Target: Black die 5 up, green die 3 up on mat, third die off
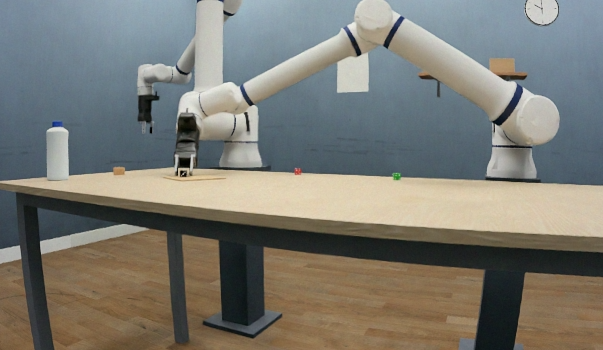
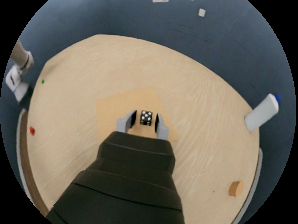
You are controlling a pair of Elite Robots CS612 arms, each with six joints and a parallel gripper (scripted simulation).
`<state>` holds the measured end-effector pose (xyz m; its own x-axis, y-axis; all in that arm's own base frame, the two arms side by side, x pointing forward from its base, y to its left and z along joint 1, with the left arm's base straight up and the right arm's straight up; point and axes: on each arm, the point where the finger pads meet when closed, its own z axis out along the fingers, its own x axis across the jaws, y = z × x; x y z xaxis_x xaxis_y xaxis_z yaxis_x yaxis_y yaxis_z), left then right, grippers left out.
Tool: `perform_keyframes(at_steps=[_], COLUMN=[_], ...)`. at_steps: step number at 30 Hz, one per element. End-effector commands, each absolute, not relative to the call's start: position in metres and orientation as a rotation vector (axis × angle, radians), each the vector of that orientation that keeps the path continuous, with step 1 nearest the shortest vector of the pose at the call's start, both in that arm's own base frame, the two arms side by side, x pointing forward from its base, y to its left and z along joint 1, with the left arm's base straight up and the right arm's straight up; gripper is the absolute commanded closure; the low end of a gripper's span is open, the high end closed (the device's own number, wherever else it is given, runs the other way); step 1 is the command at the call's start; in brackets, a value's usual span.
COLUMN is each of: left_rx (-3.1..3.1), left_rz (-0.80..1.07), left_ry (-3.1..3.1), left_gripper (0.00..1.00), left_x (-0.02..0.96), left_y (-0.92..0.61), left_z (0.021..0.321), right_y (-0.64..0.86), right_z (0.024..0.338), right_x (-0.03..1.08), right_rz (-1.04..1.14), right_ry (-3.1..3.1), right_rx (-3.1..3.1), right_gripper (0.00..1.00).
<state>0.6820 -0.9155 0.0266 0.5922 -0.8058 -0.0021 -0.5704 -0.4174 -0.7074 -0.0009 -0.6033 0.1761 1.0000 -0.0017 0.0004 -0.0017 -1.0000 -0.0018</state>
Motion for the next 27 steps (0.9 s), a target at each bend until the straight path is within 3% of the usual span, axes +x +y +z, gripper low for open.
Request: perform_keyframes(at_steps=[1, 27], left_rx=[-2.144, -2.144], left_rz=[-0.449, -0.449], left_ry=[1.085, 1.085], left_gripper=[0.00, 0.00], left_x=[0.682, 0.682], left_y=[-0.916, -0.916], left_z=[0.028, 0.042], right_y=[-0.604, -0.604], right_z=[0.177, 0.177], right_x=[-0.001, -0.001], right_rz=[0.000, 0.000], right_ry=[0.003, 0.003], right_rx=[-3.141, -3.141], right_gripper=[0.00, 0.00])
